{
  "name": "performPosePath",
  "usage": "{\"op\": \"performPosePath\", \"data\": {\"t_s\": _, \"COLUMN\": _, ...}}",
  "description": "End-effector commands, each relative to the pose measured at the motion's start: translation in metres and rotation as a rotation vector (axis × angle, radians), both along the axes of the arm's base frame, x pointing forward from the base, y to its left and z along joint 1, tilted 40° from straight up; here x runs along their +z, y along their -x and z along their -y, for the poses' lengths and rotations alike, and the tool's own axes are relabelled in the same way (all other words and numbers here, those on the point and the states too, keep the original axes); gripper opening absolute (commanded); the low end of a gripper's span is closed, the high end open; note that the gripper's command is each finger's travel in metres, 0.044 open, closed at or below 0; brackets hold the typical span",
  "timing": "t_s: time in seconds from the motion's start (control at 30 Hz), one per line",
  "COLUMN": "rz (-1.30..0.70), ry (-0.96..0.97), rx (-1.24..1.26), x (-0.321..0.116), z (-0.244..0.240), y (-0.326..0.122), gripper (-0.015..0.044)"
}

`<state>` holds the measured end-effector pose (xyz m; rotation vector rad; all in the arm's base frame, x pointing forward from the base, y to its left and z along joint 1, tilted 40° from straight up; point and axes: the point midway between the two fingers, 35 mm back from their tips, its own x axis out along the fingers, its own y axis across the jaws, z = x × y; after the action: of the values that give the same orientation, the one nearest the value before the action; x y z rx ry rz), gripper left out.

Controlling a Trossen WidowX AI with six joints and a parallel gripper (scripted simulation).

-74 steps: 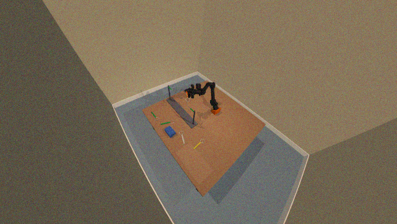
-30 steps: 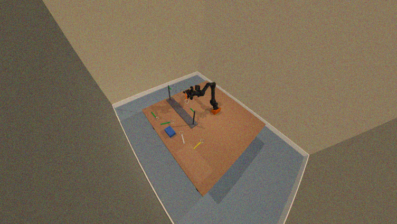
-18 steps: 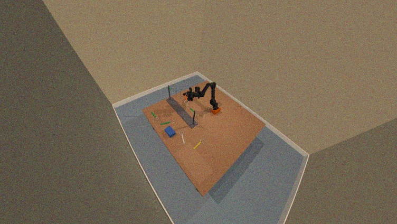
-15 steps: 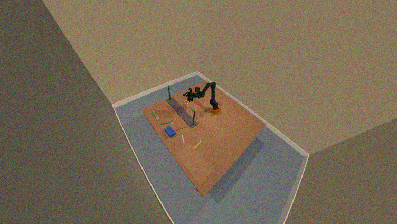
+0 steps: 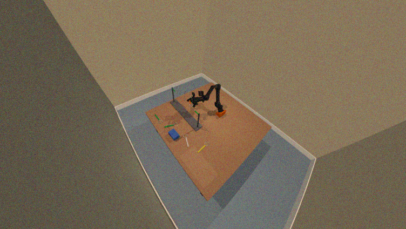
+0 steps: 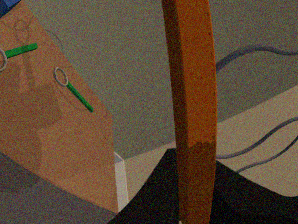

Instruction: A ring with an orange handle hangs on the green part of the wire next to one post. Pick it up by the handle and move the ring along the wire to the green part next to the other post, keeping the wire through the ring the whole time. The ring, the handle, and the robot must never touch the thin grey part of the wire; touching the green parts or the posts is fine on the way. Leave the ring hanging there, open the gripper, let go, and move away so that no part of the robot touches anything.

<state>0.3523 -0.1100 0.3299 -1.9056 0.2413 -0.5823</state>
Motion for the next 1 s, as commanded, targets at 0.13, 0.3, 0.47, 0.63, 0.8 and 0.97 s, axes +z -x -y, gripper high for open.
{"op": "performPosePath", "data": {"t_s": 0.13, "rz": -0.01, "ry": -0.153, "rx": 0.035, "x": -0.026, "z": 0.008, "y": -0.006, "gripper": -0.015}}
{"op": "performPosePath", "data": {"t_s": 0.3, "rz": -0.004, "ry": -0.215, "rx": 0.036, "x": -0.036, "z": 0.01, "y": -0.006, "gripper": -0.015}}
{"op": "performPosePath", "data": {"t_s": 0.47, "rz": 0.0, "ry": -0.267, "rx": 0.036, "x": -0.044, "z": 0.011, "y": -0.006, "gripper": -0.015}}
{"op": "performPosePath", "data": {"t_s": 0.63, "rz": 0.005, "ry": -0.32, "rx": 0.037, "x": -0.053, "z": 0.011, "y": -0.006, "gripper": -0.015}}
{"op": "performPosePath", "data": {"t_s": 0.8, "rz": 0.01, "ry": -0.371, "rx": 0.038, "x": -0.061, "z": 0.011, "y": -0.006, "gripper": -0.015}}
{"op": "performPosePath", "data": {"t_s": 0.97, "rz": 0.014, "ry": -0.421, "rx": 0.038, "x": -0.069, "z": 0.011, "y": -0.006, "gripper": -0.015}}
